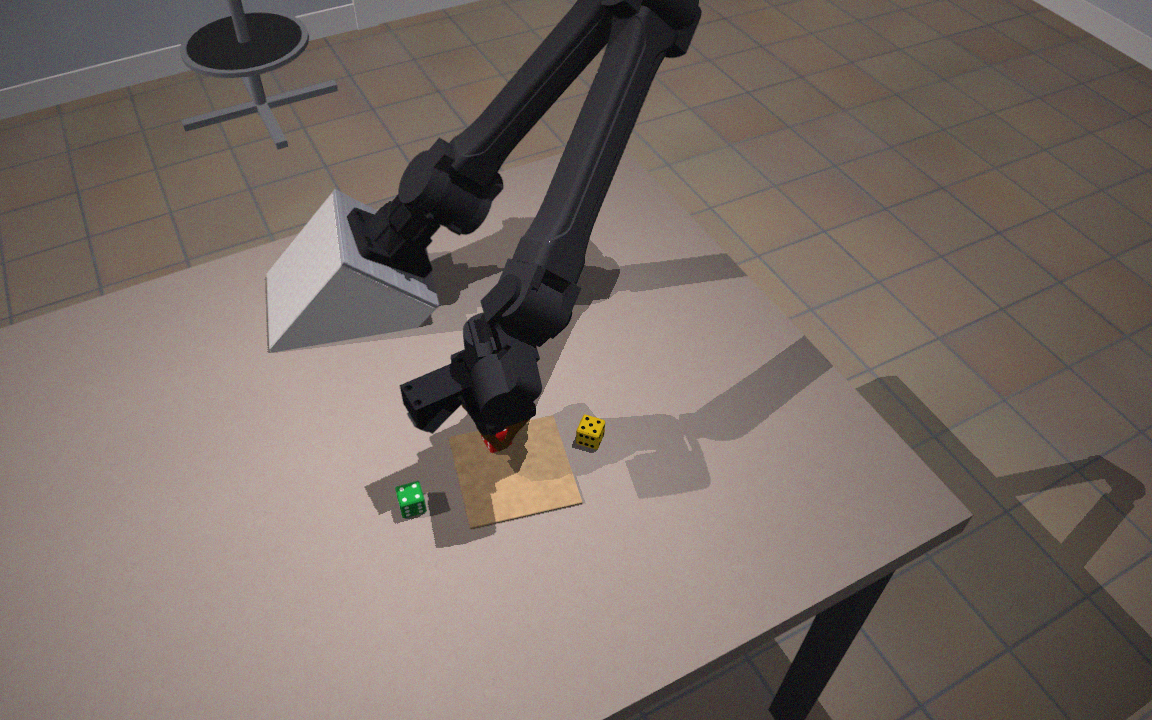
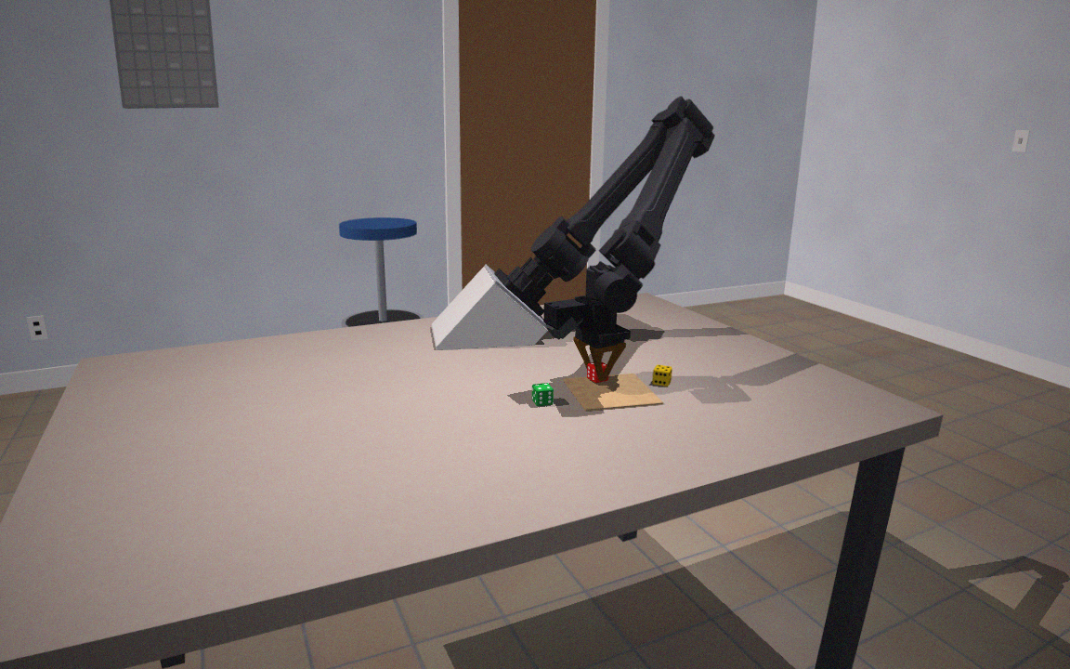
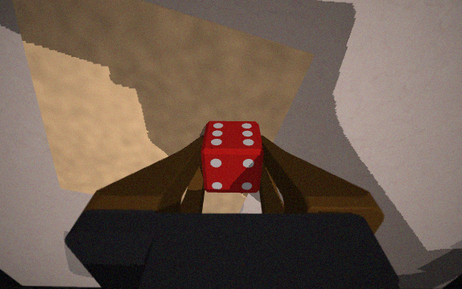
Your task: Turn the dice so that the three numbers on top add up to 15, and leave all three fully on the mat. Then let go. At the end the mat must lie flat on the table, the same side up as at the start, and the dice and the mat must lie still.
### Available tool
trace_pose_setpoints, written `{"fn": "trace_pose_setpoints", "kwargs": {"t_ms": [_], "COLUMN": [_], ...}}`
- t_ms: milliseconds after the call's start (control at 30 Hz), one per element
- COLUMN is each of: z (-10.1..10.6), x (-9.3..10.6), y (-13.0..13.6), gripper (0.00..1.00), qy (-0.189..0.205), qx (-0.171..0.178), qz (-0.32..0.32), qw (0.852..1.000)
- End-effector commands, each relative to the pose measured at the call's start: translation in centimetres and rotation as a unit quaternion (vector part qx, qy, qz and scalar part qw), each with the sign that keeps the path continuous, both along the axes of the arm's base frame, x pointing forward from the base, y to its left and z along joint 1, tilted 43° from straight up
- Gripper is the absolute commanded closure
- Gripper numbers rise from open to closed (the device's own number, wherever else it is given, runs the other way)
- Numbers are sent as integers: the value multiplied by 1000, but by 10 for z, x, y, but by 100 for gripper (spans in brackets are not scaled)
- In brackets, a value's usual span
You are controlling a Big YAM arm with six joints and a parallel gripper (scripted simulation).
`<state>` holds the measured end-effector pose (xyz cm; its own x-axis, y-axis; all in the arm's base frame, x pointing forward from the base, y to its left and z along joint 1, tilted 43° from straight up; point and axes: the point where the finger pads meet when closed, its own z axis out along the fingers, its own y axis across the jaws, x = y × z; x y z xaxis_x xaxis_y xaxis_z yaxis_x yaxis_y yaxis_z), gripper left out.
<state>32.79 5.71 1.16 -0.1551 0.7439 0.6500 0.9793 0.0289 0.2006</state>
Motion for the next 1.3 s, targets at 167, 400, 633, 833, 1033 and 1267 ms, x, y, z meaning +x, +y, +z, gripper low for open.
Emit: {"fn": "trace_pose_setpoints", "kwargs": {"t_ms": [167,400,633,833,1033,1267], "z": [1,1,1,1,1,2], "x": [6,8,8,8,8,9], "y": [-2,-2,-2,-2,-2,-3], "gripper": [74,74,74,74,74,74], "qy": [2,1,1,1,1,1], "qx": [1,1,1,1,1,1], "qz": [-6,-7,-7,-7,-7,-7], "qw": [1000,1000,1000,1000,1000,1000]}}
